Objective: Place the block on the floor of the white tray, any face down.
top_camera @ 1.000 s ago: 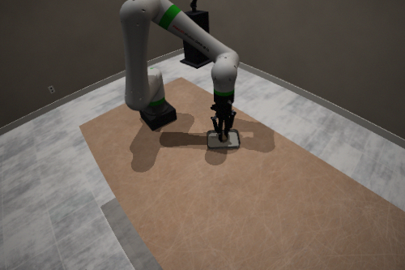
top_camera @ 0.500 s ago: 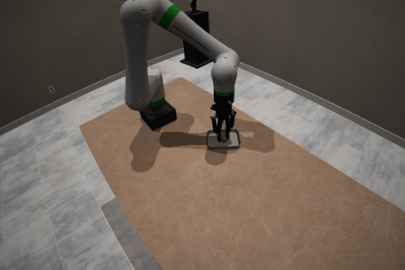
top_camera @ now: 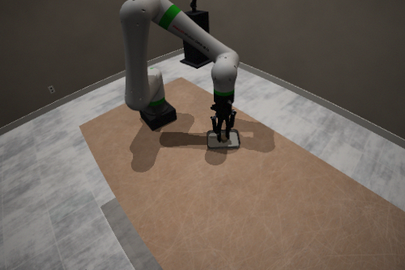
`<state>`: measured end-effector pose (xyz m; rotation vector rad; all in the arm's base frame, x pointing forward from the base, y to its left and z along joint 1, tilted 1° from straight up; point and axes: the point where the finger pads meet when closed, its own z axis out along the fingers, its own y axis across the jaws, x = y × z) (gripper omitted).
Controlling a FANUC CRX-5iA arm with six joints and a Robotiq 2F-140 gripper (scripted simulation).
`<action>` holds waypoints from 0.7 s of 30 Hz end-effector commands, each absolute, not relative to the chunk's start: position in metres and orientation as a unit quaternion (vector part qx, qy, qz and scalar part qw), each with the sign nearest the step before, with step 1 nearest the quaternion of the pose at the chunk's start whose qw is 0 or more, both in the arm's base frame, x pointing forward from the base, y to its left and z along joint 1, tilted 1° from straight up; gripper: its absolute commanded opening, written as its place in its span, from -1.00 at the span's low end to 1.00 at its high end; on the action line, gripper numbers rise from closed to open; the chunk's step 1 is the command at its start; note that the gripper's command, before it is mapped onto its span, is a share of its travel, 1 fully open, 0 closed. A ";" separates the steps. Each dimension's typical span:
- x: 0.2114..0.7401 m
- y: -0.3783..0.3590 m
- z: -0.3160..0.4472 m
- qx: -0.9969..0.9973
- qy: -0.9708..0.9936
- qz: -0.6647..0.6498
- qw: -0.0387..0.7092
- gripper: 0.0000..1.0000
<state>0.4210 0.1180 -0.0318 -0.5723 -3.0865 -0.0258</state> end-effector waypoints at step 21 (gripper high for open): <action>0.422 0.118 -0.026 -0.182 -0.983 -0.009 0.000 -0.29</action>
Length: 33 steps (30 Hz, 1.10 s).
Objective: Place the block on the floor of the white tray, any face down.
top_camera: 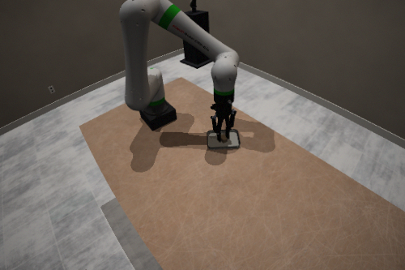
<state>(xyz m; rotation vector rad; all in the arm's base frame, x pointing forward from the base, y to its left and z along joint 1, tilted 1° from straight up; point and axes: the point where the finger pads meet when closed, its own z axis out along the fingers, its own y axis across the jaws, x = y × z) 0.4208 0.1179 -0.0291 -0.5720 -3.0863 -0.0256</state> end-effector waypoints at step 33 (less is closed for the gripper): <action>0.422 0.117 0.020 -0.182 -0.983 -0.009 0.000 -0.29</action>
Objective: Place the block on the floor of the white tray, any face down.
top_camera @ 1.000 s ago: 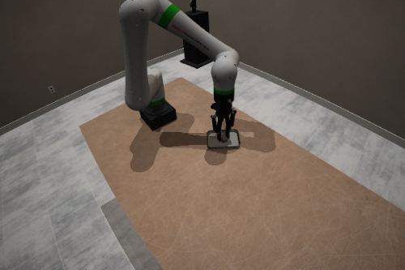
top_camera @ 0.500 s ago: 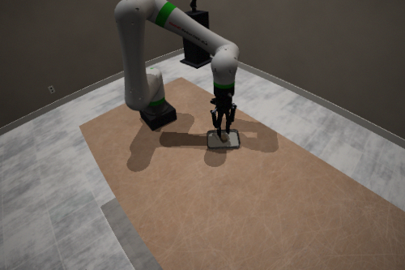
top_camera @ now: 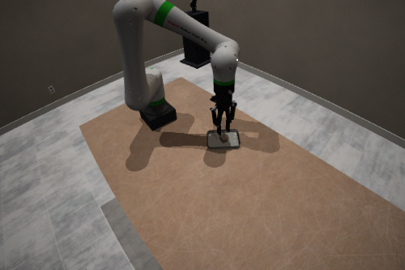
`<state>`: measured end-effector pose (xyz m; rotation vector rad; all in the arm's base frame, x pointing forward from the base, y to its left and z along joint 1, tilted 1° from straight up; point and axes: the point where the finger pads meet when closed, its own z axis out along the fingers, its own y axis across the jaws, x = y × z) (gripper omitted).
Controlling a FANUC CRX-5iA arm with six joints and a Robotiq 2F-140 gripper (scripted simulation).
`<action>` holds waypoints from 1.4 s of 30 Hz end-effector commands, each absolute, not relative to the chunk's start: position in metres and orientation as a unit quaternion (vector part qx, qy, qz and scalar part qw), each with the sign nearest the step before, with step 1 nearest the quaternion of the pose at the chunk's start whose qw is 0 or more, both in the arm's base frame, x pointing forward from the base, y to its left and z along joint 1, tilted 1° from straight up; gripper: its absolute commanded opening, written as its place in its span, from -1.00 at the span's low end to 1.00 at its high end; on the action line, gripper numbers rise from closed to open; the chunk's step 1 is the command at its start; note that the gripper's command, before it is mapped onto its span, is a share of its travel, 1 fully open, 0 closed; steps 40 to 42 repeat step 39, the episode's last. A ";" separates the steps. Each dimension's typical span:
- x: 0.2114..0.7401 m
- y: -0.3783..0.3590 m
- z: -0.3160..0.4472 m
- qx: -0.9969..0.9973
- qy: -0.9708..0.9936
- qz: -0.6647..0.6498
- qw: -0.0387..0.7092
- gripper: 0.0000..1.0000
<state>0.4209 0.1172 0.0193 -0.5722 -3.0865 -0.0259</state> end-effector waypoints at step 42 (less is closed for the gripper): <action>0.304 -0.091 0.016 -0.182 -0.983 -0.009 0.000 -0.29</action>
